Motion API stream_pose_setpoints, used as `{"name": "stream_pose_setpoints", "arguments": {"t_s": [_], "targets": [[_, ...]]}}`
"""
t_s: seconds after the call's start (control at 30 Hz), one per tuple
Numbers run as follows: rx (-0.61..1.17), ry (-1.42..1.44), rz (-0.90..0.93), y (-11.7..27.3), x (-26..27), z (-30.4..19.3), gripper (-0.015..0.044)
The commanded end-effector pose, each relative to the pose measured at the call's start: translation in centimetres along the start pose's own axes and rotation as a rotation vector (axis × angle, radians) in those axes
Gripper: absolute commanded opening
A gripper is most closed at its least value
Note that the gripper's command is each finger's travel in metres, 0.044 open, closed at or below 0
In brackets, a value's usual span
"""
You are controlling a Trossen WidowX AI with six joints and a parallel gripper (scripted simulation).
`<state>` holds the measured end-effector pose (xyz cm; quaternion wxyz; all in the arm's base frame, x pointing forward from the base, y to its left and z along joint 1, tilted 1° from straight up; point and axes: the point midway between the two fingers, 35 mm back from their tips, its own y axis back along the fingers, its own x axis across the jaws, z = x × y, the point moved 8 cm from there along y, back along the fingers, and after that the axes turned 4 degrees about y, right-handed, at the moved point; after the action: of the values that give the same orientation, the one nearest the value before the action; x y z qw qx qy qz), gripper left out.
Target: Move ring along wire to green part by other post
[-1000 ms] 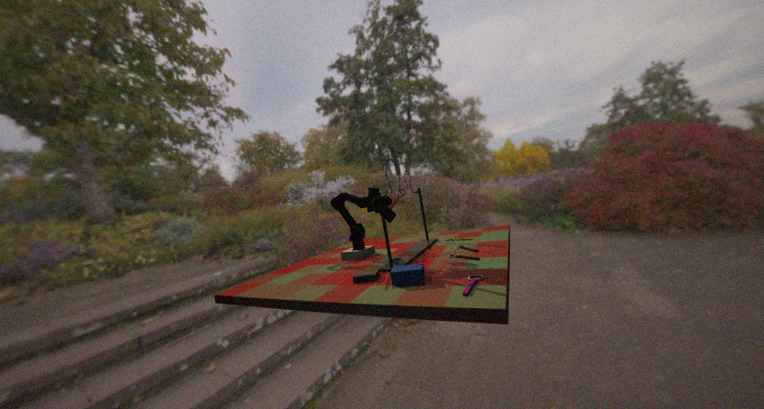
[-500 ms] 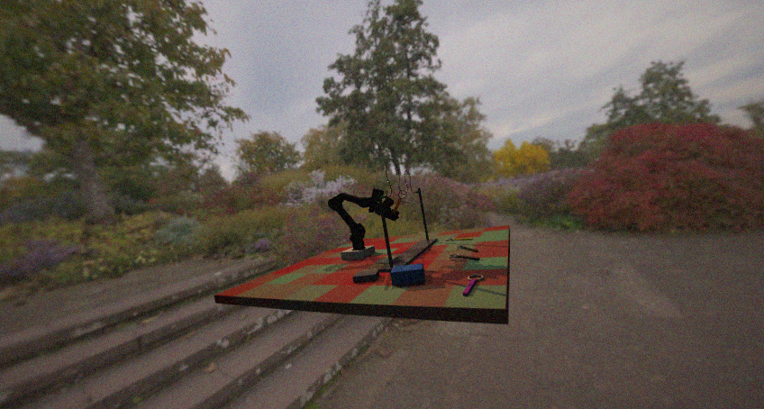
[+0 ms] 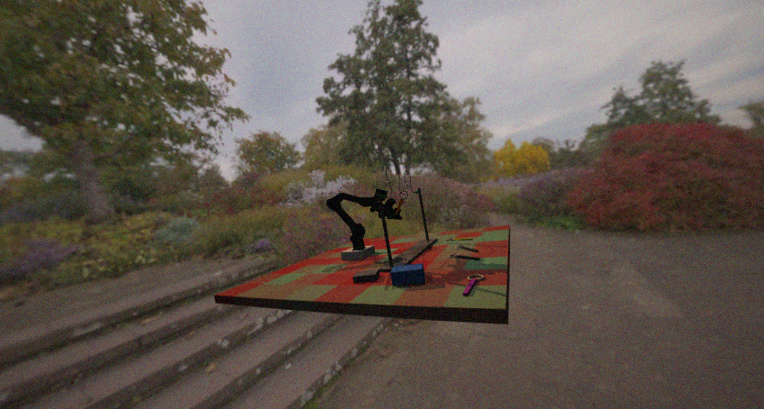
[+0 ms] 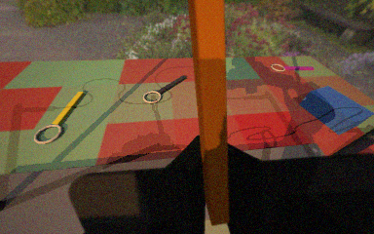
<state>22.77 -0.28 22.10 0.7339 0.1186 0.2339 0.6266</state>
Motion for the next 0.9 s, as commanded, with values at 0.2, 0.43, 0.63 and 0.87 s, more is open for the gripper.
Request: {"name": "stream_pose_setpoints", "arguments": {"t_s": [0.2,0.43,0.63,0.87], "targets": [[-0.003,-0.062,0.027,0.3,1.3,0.6,-0.015],[-0.002,-0.082,0.039,0.5,2.2,0.7,-0.015],[-0.001,-0.099,0.049,0.6,2.9,0.8,-0.015],[0.001,-0.132,0.069,0.8,3.8,1.0,-0.015]]}}
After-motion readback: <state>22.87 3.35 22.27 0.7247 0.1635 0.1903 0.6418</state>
